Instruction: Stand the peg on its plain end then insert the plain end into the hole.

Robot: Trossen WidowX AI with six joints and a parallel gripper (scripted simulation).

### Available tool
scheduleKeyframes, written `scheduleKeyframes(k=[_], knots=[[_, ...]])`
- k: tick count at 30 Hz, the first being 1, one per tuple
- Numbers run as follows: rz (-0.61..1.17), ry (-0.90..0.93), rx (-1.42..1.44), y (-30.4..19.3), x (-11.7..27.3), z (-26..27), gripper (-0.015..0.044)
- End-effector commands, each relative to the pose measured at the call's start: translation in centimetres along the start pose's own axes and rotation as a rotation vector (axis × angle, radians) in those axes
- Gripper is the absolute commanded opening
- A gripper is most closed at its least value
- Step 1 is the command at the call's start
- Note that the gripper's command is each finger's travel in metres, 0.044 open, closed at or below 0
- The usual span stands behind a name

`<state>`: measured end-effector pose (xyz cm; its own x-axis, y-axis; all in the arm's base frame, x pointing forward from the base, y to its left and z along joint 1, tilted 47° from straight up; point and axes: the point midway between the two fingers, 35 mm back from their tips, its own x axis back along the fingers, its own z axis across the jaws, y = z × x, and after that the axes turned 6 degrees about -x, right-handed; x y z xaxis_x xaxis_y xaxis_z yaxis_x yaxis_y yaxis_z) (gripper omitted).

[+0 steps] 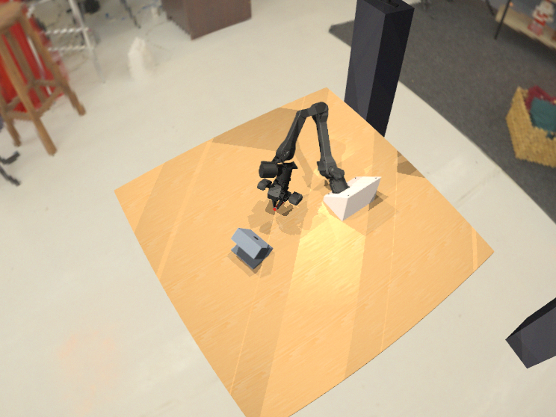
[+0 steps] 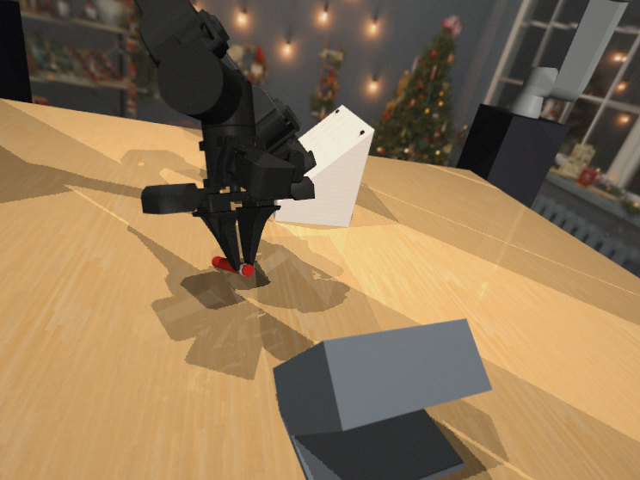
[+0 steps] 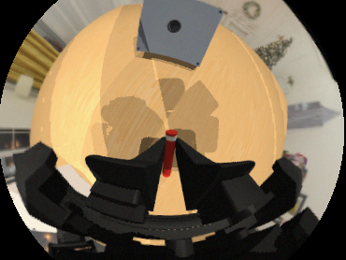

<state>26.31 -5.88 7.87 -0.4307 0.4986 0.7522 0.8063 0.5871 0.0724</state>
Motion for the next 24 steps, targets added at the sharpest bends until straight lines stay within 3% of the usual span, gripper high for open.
scheduleKeyframes(k=[1, 24], knots=[[-0.041, 0.005, 0.0, -0.2, 0.3, 0.0, 0.0049], [-0.239, 0.025, 0.002, -1.1, 1.5, -0.1, 0.0049]])
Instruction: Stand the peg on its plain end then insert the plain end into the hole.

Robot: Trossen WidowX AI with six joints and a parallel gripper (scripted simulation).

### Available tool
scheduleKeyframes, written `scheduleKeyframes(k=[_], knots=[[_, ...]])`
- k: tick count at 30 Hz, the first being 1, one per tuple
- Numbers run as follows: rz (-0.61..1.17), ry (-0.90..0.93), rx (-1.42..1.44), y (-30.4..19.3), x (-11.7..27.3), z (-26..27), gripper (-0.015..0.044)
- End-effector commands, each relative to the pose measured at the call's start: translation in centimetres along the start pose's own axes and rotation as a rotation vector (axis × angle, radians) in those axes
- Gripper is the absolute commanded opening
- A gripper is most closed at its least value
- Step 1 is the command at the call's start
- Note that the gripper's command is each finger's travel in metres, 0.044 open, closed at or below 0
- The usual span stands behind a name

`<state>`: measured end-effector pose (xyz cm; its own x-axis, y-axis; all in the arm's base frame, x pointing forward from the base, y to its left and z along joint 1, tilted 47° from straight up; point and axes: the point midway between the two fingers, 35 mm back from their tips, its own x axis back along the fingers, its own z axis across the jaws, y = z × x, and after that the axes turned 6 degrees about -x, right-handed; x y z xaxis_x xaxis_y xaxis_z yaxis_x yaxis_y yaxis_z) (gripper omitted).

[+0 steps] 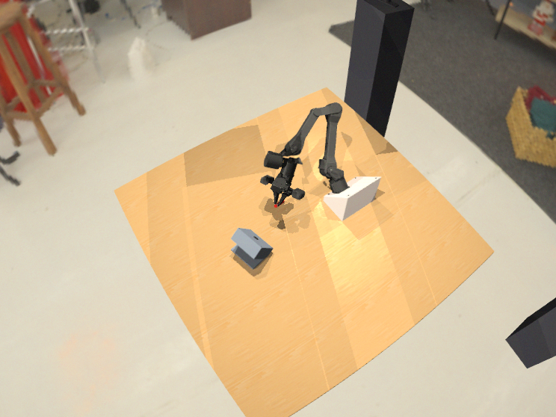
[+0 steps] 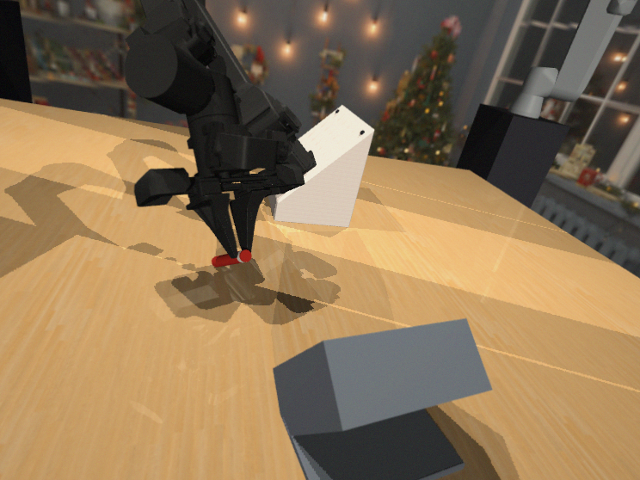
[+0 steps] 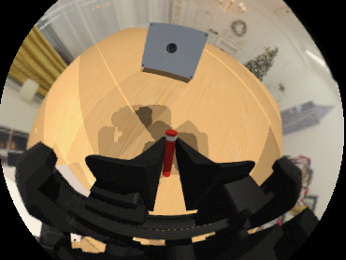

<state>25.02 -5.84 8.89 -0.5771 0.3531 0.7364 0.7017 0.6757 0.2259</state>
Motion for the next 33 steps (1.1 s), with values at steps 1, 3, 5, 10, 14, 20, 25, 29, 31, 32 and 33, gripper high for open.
scheduleKeyframes(k=[1, 3, 5, 10, 14, 20, 25, 29, 31, 32, 33], knots=[[-0.042, 0.003, 0.001, -0.1, 0.3, 0.0, 0.0049], [-0.059, 0.004, 0.002, -0.2, 0.4, 0.0, 0.0049], [-0.076, 0.006, 0.002, -0.3, 0.5, 0.0, 0.0049], [-0.119, 0.011, 0.002, -0.5, 0.8, 0.0, 0.0049], [-0.154, 0.014, 0.003, -0.6, 1.0, 0.0, 0.0049], [-0.206, 0.019, 0.003, -0.9, 1.4, -0.1, 0.0049], [-0.248, 0.023, 0.004, -1.1, 1.6, -0.1, 0.0049], [-0.283, 0.027, 0.005, -1.3, 1.8, -0.1, 0.0049], [-0.3, 0.028, 0.005, -1.4, 1.9, -0.1, 0.0049], [-0.309, 0.029, 0.005, -1.4, 2.0, -0.1, 0.0049], [-0.317, 0.03, 0.005, -1.5, 2.0, -0.1, 0.0049]])
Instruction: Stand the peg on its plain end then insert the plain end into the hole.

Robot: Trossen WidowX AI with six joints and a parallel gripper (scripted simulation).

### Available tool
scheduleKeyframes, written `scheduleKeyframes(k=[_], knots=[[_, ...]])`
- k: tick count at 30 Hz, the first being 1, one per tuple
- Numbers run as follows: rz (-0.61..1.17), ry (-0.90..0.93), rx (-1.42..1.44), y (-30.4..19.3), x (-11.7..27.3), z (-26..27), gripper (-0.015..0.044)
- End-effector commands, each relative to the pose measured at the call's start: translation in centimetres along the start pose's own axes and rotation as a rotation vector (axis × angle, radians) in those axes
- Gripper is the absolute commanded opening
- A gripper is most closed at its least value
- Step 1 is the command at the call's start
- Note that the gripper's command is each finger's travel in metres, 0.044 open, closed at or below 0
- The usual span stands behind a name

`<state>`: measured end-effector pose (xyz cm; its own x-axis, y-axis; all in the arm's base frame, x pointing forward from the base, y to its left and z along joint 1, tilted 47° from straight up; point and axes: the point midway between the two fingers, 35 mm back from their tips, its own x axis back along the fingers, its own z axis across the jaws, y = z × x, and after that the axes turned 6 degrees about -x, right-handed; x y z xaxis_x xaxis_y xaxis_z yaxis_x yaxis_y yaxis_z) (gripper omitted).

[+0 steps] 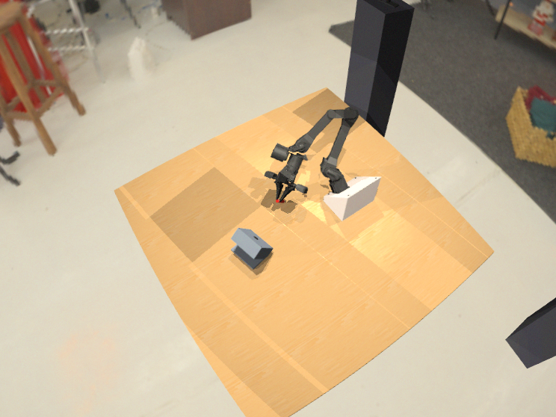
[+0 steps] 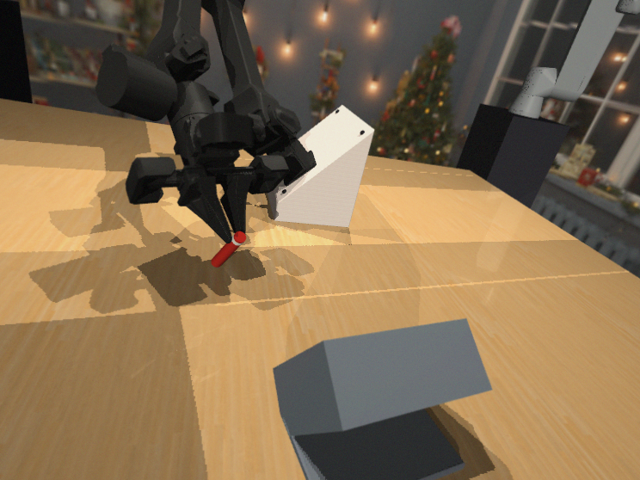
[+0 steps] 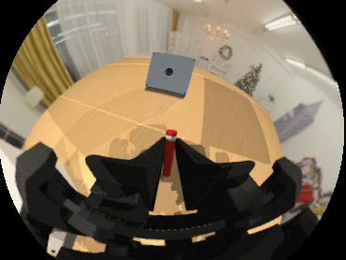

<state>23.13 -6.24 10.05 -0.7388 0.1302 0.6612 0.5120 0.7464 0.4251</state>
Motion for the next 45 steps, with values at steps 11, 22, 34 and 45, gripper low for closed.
scheduleKeyframes(k=[11, 22, 34, 45], knots=[[-0.126, 0.012, 0.005, -0.5, 0.9, 0.1, 0.0049], [-0.22, 0.022, 0.007, -1.0, 1.4, 0.0, 0.0049], [-0.323, 0.034, 0.009, -1.5, 2.0, 0.0, 0.0049], [-0.417, 0.045, 0.01, -2.1, 2.5, 0.0, 0.0049]])
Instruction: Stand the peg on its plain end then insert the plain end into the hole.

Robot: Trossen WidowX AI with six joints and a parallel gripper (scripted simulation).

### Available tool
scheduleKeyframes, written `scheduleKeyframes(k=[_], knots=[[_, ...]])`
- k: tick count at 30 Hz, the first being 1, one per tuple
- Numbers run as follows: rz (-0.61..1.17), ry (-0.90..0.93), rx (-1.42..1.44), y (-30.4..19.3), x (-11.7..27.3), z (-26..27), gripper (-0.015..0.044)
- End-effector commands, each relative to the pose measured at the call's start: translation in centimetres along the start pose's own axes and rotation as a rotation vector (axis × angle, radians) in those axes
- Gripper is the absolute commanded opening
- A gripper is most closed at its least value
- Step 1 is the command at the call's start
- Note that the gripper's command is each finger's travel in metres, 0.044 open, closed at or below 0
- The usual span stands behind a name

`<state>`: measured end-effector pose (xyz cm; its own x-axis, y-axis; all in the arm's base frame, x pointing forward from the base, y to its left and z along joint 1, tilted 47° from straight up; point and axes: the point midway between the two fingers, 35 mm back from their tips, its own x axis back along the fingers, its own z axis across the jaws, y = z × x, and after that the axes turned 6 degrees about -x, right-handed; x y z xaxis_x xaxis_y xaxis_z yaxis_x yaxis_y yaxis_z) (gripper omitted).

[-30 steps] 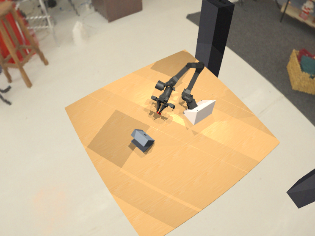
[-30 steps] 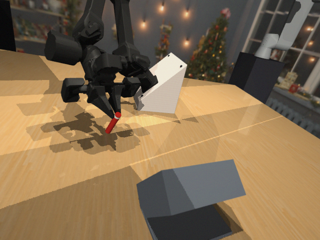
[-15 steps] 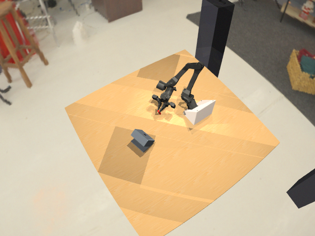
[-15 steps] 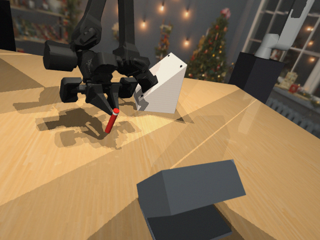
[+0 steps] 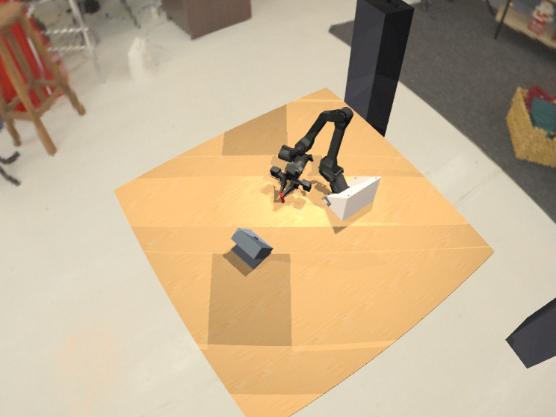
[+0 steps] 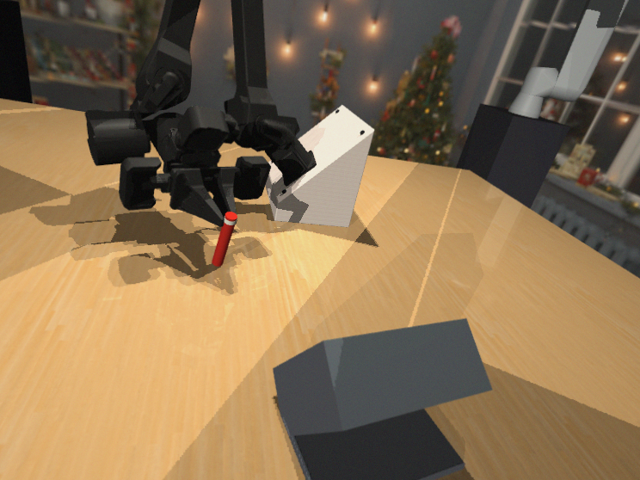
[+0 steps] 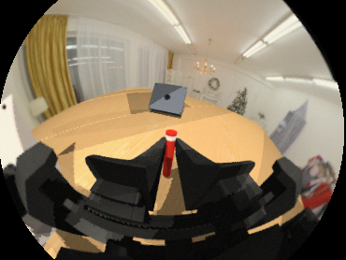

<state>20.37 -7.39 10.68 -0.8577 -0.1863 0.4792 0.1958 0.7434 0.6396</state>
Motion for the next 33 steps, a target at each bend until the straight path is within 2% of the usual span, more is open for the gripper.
scheduleKeyframes(k=[1, 9, 33], knots=[[-0.041, 0.004, -0.002, -0.08, 0.25, -0.08, 0.0049], [-0.11, 0.012, -0.002, -0.38, 0.69, -0.07, 0.0049], [-0.081, 0.008, -0.003, -0.74, 0.7, -0.1, 0.0049]])
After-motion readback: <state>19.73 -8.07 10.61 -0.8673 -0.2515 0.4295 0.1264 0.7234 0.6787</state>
